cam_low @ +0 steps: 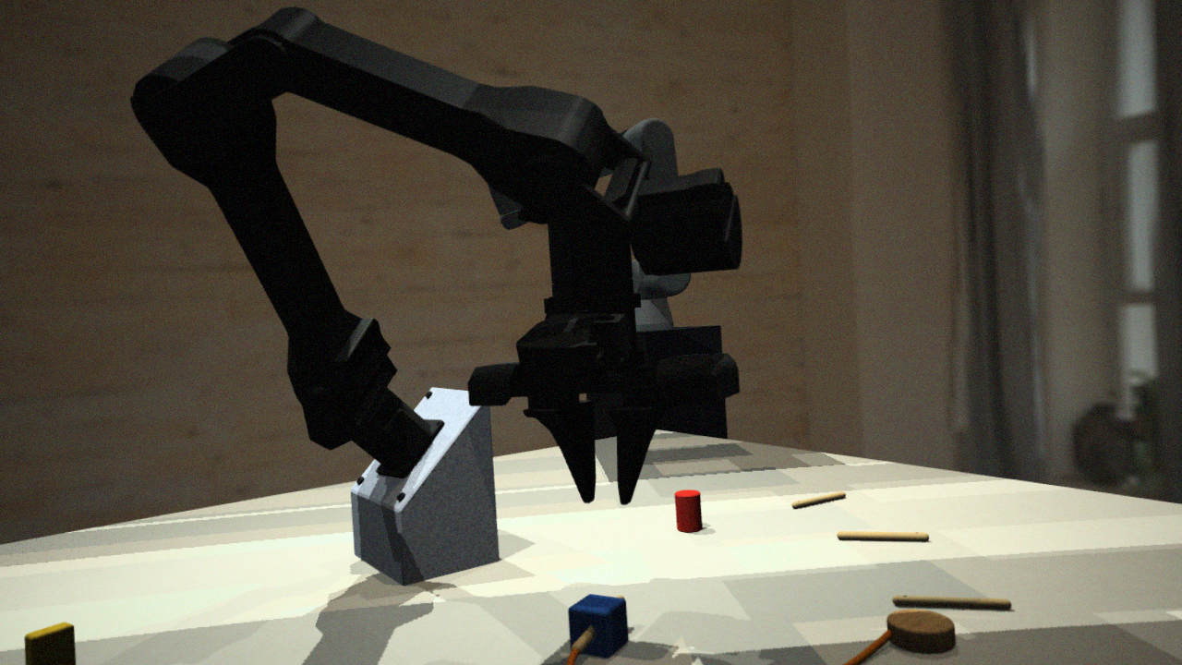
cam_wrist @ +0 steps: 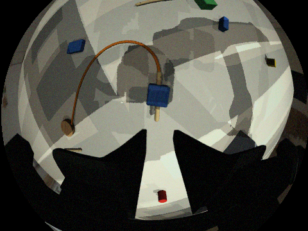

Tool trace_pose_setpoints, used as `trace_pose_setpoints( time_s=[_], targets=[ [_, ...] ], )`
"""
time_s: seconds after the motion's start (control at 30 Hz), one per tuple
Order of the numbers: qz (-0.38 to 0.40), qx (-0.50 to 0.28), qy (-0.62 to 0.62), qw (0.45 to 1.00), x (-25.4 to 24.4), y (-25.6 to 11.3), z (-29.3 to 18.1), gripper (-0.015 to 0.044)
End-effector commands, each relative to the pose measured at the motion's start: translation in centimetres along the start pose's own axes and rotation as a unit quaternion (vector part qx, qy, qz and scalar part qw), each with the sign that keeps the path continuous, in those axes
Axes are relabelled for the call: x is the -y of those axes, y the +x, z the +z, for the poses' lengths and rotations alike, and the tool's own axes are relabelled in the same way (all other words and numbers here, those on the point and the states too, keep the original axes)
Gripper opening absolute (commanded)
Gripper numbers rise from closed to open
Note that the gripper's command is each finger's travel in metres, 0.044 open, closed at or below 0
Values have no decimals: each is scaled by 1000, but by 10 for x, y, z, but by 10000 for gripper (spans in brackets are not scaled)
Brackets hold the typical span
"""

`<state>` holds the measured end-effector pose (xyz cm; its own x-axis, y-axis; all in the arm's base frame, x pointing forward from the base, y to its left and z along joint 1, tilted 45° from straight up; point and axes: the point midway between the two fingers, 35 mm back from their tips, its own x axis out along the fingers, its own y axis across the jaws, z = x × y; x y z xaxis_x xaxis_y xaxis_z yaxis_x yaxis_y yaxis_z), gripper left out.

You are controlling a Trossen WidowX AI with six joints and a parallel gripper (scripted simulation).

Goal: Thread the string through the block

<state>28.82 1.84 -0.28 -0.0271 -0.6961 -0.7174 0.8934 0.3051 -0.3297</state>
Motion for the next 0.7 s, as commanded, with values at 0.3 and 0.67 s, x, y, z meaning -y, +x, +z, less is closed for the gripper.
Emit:
trace_pose_setpoints(
  time_s=[0.3, 0.67],
  targets=[
    [-3, -2, 19, 1000, 0, 11, -4, 123],
    [-2, -2, 19, 1000, -2, 29, -4, 123]
  ],
)
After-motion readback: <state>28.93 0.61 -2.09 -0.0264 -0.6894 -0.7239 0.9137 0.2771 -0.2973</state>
